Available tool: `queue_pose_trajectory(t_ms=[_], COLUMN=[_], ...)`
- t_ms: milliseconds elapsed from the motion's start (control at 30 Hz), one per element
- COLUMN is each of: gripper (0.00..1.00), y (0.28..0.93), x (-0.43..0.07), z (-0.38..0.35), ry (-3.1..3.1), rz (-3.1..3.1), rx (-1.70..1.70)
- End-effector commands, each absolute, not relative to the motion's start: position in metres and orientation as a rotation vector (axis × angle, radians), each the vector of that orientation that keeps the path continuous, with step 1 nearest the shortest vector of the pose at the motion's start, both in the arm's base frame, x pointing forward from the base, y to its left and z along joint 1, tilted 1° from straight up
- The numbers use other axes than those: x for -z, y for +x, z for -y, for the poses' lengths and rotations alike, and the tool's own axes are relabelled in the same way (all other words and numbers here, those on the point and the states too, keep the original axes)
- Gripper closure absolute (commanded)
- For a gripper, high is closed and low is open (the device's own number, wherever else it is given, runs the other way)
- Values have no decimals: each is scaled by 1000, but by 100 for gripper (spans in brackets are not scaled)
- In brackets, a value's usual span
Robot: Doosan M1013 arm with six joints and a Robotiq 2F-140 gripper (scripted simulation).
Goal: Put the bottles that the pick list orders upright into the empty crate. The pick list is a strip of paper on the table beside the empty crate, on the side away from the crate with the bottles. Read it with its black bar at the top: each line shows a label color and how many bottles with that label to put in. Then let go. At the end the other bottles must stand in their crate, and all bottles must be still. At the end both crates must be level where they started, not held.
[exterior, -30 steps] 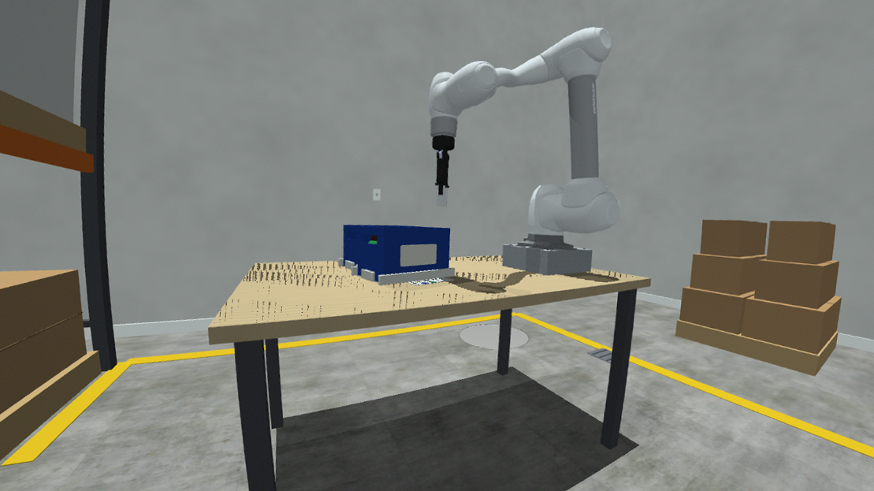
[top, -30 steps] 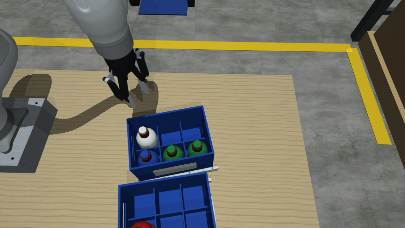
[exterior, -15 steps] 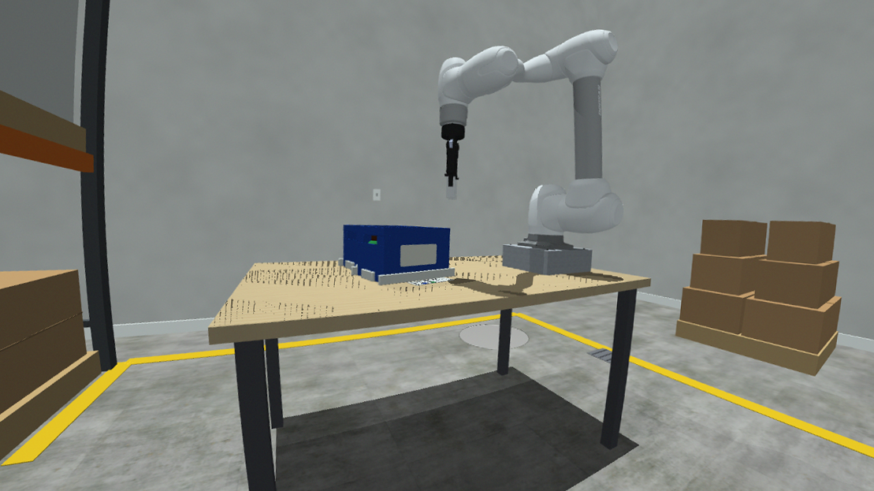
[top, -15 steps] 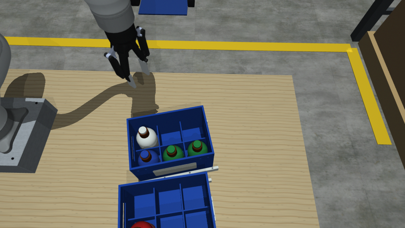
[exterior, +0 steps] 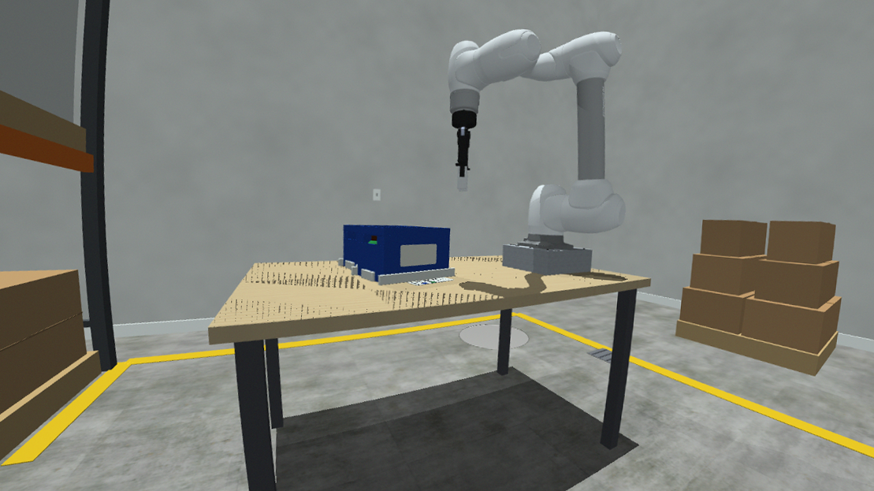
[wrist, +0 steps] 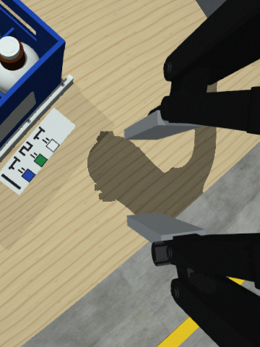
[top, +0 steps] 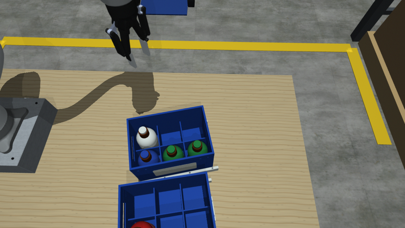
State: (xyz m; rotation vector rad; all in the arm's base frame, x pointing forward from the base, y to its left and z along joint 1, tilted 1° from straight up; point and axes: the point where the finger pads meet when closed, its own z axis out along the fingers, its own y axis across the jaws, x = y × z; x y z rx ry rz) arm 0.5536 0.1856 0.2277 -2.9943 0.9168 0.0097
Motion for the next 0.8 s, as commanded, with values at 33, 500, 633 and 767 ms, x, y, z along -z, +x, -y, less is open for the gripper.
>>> queue_pose_trajectory(t_ms=[33, 500, 633, 767], gripper=[62, 62, 62, 62], y=[553, 551, 550, 549], x=[-233, -254, -261, -268], z=[-199, -256, -274, -293], ry=[-2994, -2994, -2994, -2994], rz=[-917, -917, -917, -917], rx=[-10, -10, -10, -10])
